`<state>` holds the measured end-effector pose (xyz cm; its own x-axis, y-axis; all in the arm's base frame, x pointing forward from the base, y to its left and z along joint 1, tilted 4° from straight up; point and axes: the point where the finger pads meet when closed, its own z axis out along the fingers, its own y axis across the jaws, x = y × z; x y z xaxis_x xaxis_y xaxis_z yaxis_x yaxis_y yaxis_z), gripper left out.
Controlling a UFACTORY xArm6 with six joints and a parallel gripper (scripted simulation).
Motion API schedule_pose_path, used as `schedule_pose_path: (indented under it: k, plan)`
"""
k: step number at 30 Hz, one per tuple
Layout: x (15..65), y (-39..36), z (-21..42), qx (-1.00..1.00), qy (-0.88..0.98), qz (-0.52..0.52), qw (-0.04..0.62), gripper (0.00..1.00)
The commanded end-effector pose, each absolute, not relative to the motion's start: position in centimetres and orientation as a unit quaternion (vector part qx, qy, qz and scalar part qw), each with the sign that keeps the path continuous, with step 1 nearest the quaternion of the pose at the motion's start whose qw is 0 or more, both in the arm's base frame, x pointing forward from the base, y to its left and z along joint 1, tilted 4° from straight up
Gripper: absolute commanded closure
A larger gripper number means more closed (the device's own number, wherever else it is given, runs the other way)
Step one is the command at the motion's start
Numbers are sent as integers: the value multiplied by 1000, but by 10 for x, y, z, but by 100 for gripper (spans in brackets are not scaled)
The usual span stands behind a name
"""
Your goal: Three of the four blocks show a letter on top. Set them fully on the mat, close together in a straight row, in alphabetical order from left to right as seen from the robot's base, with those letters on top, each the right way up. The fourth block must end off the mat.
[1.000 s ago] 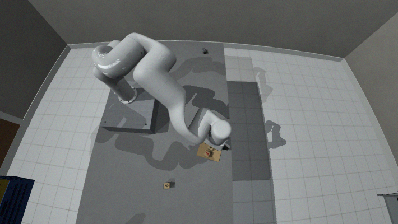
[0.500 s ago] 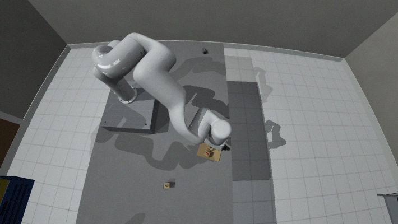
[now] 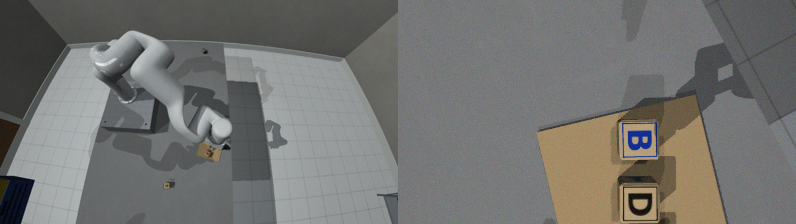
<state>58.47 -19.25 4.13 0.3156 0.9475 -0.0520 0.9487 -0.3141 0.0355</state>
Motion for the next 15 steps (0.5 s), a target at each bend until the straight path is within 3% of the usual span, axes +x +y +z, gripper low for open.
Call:
schedule_pose_path:
  k: [1, 15]
  plan:
    - [586, -192, 61, 810, 585, -9, 32, 0]
    - [585, -189, 110, 810, 585, -9, 32, 0]
